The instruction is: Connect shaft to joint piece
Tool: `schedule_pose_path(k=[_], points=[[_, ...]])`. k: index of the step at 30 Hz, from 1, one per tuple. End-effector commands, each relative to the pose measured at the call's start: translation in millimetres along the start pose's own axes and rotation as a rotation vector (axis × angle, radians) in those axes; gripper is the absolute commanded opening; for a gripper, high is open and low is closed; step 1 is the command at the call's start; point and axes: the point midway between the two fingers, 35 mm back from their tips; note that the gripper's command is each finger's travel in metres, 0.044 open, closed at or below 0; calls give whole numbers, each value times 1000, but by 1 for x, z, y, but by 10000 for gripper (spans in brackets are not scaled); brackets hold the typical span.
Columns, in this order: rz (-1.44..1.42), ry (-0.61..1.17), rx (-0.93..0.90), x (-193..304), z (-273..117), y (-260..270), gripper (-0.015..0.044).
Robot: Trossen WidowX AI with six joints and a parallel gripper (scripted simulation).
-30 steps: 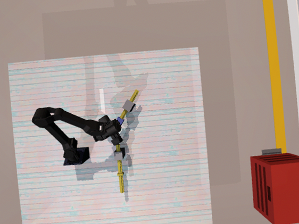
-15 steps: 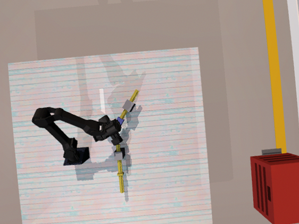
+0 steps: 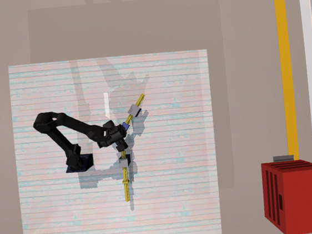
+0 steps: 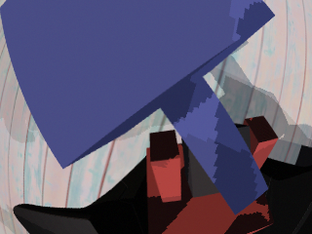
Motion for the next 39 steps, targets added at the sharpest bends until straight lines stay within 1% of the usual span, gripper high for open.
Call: schedule_pose_path(k=[1,5,6,13,39], points=[[0,0,0,0,0,0,121],[0,0,0,0,0,0,16],[0,0,0,0,0,0,0],[-23,14,-7,0,0,-1,0],[-450,263,-95,3,-9,-14,0]])
Point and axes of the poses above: the point midway between the two fingers, 35 mm back from their tips, its own z axis out along the fingers, its own y axis across the jaws, x = y × z, and after that the axes turned 8 degrees about -z, right-handed
